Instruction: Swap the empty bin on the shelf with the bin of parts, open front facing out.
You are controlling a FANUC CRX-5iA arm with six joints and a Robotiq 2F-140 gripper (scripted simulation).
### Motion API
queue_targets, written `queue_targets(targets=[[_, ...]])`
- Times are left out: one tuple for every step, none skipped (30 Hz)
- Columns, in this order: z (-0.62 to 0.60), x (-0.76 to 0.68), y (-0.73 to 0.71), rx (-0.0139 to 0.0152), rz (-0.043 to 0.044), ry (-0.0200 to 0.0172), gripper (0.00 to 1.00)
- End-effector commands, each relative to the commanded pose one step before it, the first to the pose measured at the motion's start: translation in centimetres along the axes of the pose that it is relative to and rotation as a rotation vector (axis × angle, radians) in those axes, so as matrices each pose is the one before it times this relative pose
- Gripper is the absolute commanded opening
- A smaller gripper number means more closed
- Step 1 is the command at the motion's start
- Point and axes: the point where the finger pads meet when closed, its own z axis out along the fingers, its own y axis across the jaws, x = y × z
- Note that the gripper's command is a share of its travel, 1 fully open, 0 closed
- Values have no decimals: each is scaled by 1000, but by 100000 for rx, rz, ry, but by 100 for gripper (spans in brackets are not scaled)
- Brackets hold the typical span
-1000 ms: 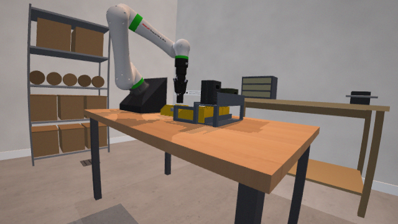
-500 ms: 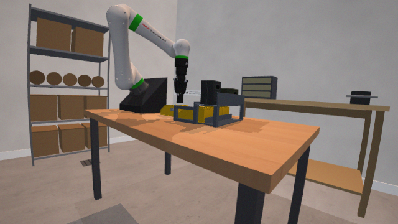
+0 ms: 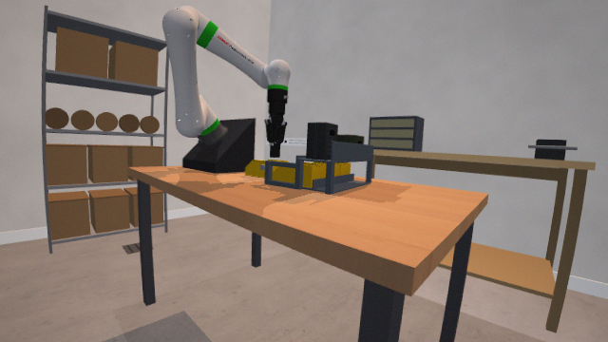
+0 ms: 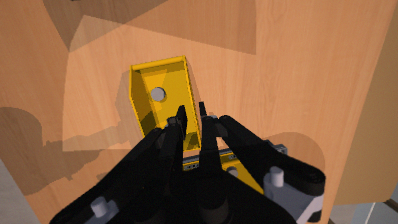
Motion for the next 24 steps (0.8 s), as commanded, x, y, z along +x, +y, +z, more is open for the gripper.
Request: queue_targets(targets=[[-69,-54,33,-61,-16,-153,24],[0,0,0,0,0,0,24],[0,0,0,0,0,0,24],[0,0,0,0,0,0,24],[0,0,0,0,0,0,24],[0,0,0,0,0,0,24],[0,0,0,0,0,0,24],[2,0,0,0,0,0,24],[6,0,0,0,0,0,24],[10,0,0,0,0,0,24],[16,0,0,0,0,0,24],[24,0,0,0,0,0,24],[31,0,0,0,0,0,24],[40,0,0,0,0,0,24],[49,0,0,0,0,0,24],[58,0,0,0,0,0,24],[68,0,0,0,0,0,24],[77,0,0,0,0,0,24],[87,1,0,-1,-1,1,24],[96,-1,0,1,1,-1,24],[105,0,0,1,1,-1,24],[114,0,0,0,0,0,24],[0,0,0,0,0,0,24],[0,0,0,0,0,0,24]])
